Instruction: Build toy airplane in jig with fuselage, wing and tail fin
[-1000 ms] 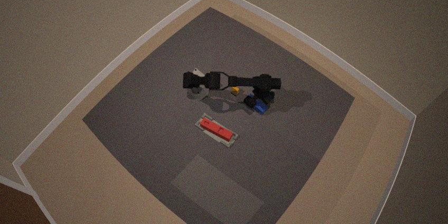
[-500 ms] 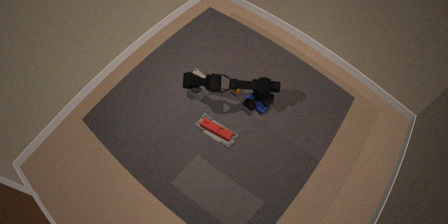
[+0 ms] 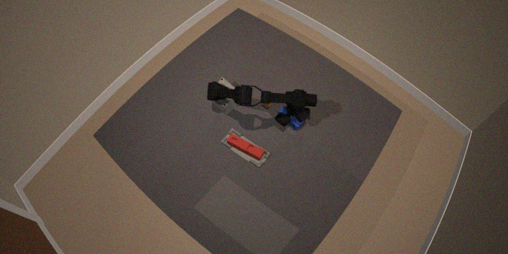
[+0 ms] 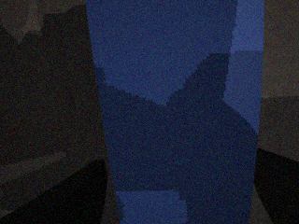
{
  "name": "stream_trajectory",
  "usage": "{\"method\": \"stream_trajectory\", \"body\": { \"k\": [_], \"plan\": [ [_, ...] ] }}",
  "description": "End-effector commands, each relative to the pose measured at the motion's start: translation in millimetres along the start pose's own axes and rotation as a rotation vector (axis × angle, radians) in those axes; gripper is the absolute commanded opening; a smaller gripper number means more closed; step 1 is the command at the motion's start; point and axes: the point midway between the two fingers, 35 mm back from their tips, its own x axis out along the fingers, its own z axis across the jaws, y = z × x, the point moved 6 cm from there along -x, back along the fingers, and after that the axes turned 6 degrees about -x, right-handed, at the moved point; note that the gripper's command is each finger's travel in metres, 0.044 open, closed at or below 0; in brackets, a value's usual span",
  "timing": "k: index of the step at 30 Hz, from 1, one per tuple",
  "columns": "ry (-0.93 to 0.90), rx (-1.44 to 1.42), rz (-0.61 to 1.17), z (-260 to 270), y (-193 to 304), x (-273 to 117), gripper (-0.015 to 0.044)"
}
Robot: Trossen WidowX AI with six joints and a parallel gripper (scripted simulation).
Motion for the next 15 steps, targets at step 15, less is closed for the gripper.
{"method": "stream_trajectory", "body": {
  "k": [15],
  "plan": [
    [-0.027,0.015,-0.037,1,-7,-9,0.0]
  ]
}}
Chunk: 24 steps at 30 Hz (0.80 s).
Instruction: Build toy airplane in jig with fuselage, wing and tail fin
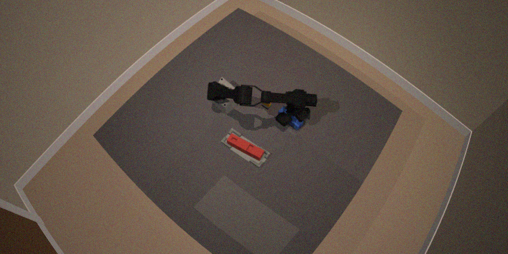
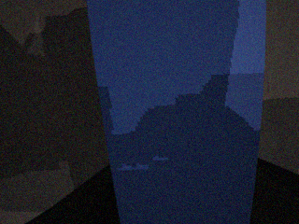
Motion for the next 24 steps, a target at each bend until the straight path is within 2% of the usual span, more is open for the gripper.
{"method": "stream_trajectory", "body": {
  "k": [1,24],
  "plan": [
    [-0.029,0.016,-0.036,0,-7,-11,0.0],
    [-0.021,0.003,-0.016,3,-8,-75,0.0]
  ]
}}
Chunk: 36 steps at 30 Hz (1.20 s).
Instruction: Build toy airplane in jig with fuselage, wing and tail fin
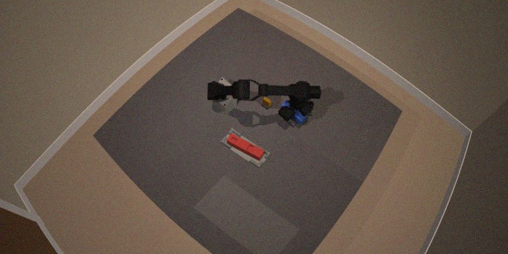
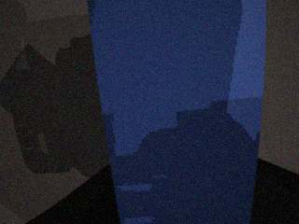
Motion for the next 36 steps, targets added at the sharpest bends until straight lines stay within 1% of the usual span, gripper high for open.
{"method": "stream_trajectory", "body": {
  "k": [1,17,23,36],
  "plan": [
    [-0.007,0.006,-0.007,0,-1,-19,0.0],
    [0.015,-0.005,0.015,-2,7,-67,0.0],
    [0.015,0.005,0.015,-4,7,-67,0.0],
    [0.003,0.198,0.013,-47,0,-66,0.0]
  ]
}}
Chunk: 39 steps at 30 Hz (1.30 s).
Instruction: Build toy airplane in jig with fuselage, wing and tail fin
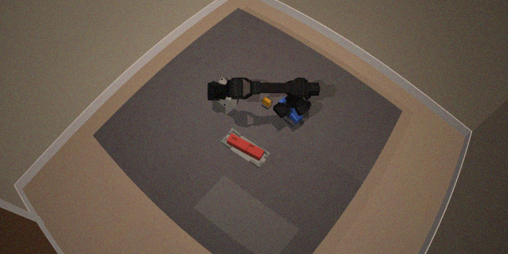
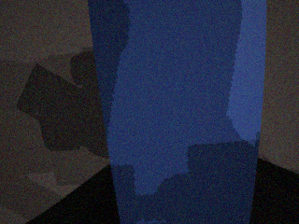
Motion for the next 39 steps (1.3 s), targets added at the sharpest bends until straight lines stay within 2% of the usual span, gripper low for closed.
{"method": "stream_trajectory", "body": {
  "k": [1,39],
  "plan": [
    [-0.012,0.071,-0.014,-15,-4,-4,0.0],
    [-0.03,0.65,-0.007,-136,-8,13,0.0]
  ]
}}
